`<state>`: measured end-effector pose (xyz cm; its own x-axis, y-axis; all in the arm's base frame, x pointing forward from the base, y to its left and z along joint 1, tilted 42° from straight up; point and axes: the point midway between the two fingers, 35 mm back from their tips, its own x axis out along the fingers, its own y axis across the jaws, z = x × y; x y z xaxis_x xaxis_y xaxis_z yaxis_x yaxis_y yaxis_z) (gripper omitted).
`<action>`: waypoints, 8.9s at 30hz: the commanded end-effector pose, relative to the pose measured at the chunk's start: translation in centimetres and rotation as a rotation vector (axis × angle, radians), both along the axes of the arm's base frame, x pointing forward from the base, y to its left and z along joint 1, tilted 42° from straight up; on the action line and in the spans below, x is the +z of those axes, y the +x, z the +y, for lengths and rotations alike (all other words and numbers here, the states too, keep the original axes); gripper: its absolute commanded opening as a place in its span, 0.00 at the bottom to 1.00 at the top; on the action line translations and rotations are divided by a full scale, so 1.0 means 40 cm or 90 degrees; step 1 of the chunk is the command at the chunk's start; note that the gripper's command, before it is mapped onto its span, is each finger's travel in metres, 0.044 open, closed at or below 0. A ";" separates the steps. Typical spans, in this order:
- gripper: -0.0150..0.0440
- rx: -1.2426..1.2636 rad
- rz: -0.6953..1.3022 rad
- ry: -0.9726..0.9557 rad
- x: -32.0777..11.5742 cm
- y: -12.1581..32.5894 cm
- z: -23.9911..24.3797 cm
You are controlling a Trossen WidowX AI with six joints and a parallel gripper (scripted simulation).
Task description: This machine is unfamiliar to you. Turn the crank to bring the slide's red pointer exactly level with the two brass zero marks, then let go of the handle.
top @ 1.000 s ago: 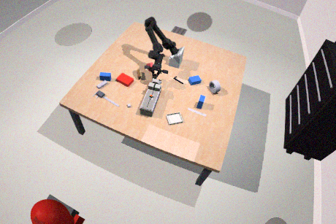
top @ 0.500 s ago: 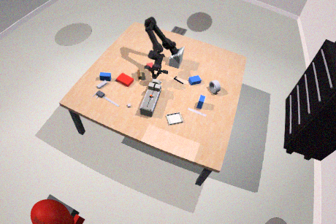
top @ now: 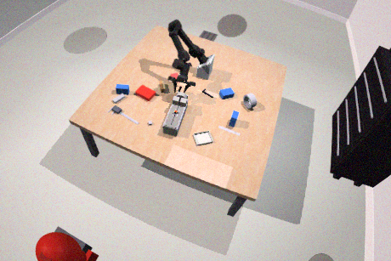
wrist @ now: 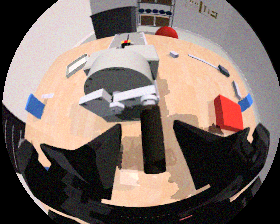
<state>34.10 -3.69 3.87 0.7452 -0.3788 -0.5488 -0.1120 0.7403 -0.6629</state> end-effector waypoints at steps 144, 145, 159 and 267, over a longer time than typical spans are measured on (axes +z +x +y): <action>0.96 -0.053 -0.008 0.007 0.077 0.300 0.201; 0.91 -0.053 -0.008 0.007 0.077 0.300 0.201; 0.29 -0.053 -0.008 0.007 0.077 0.300 0.201; 0.25 -0.053 -0.008 0.007 0.077 0.300 0.201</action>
<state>46.11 4.37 6.93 0.7183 -0.4336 -0.5442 -0.0413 0.7541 -0.6554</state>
